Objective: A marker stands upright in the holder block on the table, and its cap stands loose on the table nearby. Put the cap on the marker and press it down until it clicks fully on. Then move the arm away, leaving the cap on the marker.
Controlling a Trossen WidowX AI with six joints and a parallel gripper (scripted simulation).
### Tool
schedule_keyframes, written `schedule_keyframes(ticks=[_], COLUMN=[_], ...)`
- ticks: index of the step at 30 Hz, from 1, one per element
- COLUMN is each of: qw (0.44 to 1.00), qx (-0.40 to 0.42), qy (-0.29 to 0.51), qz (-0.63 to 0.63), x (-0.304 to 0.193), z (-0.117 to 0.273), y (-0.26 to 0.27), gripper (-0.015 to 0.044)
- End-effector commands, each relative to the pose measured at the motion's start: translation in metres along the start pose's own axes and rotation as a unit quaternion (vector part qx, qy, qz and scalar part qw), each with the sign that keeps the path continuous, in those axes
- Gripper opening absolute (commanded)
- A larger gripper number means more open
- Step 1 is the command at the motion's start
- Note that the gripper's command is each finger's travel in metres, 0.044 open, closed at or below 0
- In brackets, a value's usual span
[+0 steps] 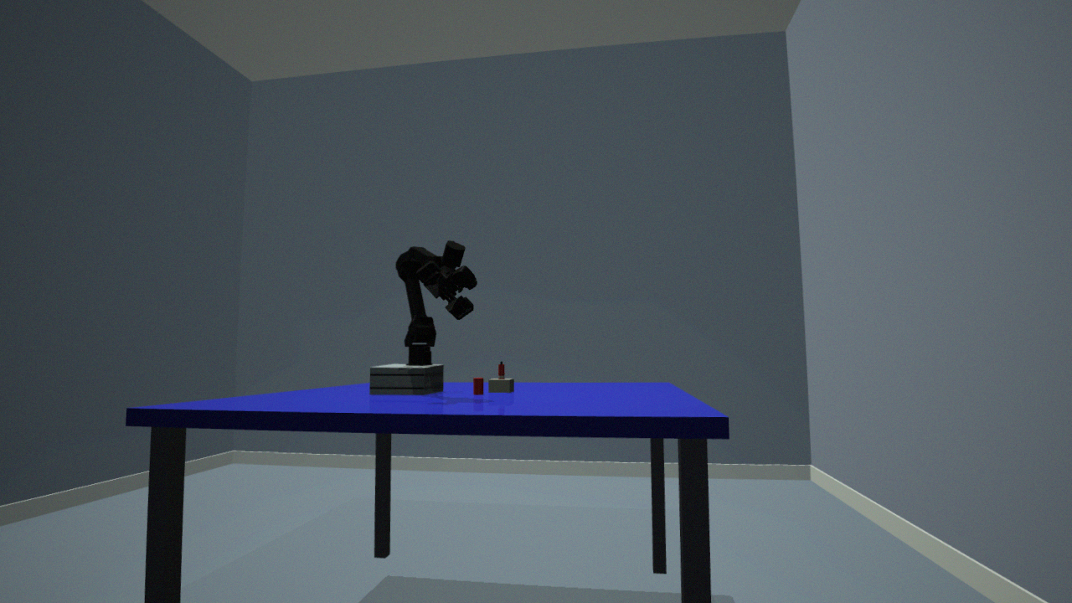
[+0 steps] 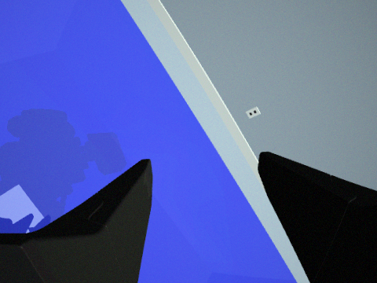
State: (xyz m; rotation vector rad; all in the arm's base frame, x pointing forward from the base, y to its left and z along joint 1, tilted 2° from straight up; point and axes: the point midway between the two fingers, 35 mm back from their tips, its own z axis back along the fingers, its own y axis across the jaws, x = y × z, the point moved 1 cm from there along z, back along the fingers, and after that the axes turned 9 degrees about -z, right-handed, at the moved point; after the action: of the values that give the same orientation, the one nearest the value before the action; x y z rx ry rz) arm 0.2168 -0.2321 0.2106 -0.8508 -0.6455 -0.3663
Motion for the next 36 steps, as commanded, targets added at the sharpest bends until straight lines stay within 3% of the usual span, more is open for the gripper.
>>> schedule_keyframes(ticks=[1, 8, 14, 36], qw=[0.994, 0.943, 0.877, 0.875], qx=[0.099, 0.270, 0.330, 0.331], qy=[0.042, 0.195, 0.348, 0.353], qz=[-0.003, -0.002, 0.011, 0.012], x=[-0.004, -0.035, -0.073, -0.111], z=[-0.002, 0.025, 0.074, 0.045], y=[0.050, 0.150, 0.201, 0.228], gripper=[0.0253, 0.0253, 0.0253, 0.0253])
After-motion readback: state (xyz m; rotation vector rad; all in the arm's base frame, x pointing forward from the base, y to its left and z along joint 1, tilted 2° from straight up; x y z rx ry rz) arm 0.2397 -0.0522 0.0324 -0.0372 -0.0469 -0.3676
